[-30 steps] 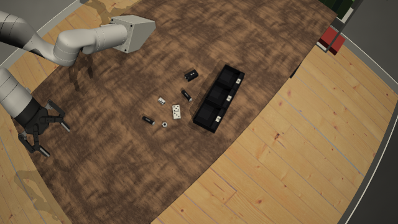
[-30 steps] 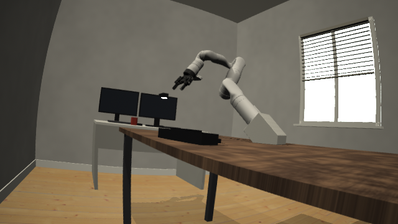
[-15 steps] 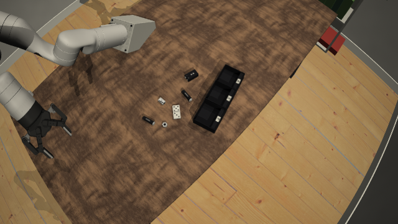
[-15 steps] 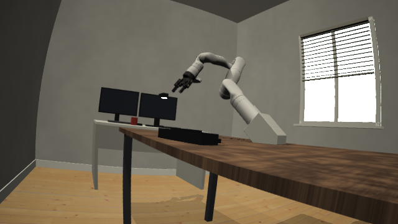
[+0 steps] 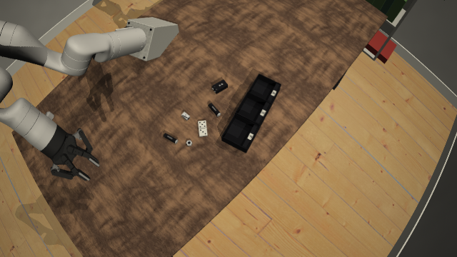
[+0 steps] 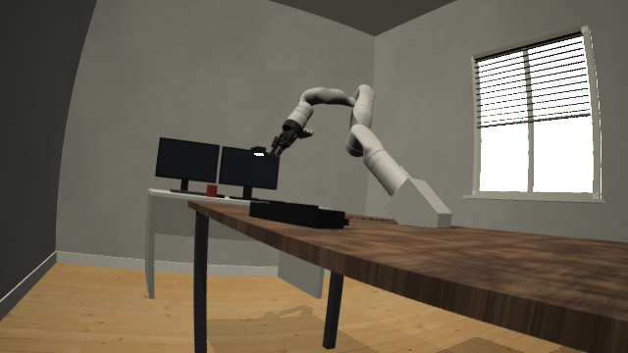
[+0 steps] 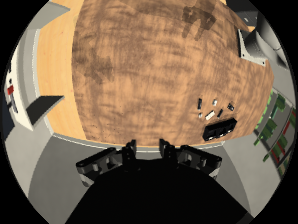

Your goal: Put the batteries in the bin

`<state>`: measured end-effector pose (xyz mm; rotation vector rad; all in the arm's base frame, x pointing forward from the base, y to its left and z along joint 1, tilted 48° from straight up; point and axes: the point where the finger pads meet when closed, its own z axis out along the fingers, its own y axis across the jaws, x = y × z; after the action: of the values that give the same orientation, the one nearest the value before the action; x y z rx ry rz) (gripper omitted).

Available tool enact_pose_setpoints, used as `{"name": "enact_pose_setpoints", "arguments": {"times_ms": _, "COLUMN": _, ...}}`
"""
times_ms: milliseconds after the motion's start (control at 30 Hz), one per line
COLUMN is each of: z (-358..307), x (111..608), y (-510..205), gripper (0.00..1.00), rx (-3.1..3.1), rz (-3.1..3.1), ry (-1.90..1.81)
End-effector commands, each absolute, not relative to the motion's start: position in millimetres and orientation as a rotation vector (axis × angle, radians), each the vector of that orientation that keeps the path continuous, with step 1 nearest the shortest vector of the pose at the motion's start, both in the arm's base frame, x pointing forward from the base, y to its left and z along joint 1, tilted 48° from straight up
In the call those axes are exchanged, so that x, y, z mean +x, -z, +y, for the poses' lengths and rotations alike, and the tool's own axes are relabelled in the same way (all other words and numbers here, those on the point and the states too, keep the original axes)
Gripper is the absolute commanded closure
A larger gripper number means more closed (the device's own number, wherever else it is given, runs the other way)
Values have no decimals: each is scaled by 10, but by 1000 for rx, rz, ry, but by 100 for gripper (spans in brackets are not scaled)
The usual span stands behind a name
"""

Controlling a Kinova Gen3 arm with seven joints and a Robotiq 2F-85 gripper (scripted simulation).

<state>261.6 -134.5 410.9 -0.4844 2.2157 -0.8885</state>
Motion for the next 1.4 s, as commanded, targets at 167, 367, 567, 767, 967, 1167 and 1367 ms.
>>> {"name": "enact_pose_setpoints", "arguments": {"times_ms": 167, "z": -1111, "x": 2924, "y": -3849, "gripper": 91, "rx": -446, "rz": 2352, "ry": 759}}
{"name": "enact_pose_setpoints", "arguments": {"times_ms": 367, "z": -909, "x": 3105, "y": -3648, "gripper": 91, "rx": -411, "rz": 2436, "ry": 698}}
{"name": "enact_pose_setpoints", "arguments": {"times_ms": 567, "z": -707, "x": 3264, "y": -3466, "gripper": 91, "rx": -394, "rz": 2490, "ry": 680}}
{"name": "enact_pose_setpoints", "arguments": {"times_ms": 767, "z": -497, "x": 3372, "y": -3281, "gripper": 91, "rx": -368, "rz": 2547, "ry": 663}}
{"name": "enact_pose_setpoints", "arguments": {"times_ms": 967, "z": -303, "x": 3445, "y": -3112, "gripper": 91, "rx": -340, "rz": 2599, "ry": 660}}
{"name": "enact_pose_setpoints", "arguments": {"times_ms": 1167, "z": -86, "x": 3497, "y": -2940, "gripper": 91, "rx": -317, "rz": 2644, "ry": 669}}
{"name": "enact_pose_setpoints", "arguments": {"times_ms": 1367, "z": 111, "x": 3526, "y": -2766, "gripper": 91, "rx": -286, "rz": 2683, "ry": 693}}
